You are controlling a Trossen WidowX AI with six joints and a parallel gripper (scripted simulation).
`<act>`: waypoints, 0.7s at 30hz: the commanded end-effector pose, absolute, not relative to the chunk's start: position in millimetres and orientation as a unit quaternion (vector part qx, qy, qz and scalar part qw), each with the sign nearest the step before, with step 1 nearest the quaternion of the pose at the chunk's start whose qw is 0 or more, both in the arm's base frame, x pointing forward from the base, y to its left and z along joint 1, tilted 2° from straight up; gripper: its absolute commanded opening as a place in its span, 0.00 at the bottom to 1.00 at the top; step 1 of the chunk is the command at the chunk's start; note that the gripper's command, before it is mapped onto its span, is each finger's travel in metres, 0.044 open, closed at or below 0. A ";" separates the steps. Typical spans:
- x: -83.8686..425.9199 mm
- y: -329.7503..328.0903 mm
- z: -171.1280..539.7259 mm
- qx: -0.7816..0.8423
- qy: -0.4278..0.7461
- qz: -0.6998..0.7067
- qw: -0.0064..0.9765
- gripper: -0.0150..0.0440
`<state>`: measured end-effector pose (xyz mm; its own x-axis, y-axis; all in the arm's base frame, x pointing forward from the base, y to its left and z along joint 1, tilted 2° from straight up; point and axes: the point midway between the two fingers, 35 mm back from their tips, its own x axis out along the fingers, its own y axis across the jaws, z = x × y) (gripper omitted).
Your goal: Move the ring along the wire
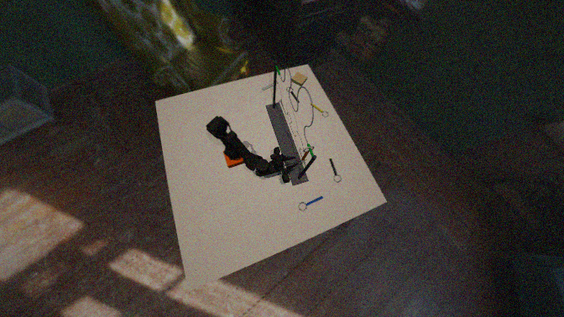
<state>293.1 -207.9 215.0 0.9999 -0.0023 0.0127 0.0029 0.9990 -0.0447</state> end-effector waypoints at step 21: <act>329.2 -210.7 218.6 -0.025 -0.008 -0.004 1.000 0.53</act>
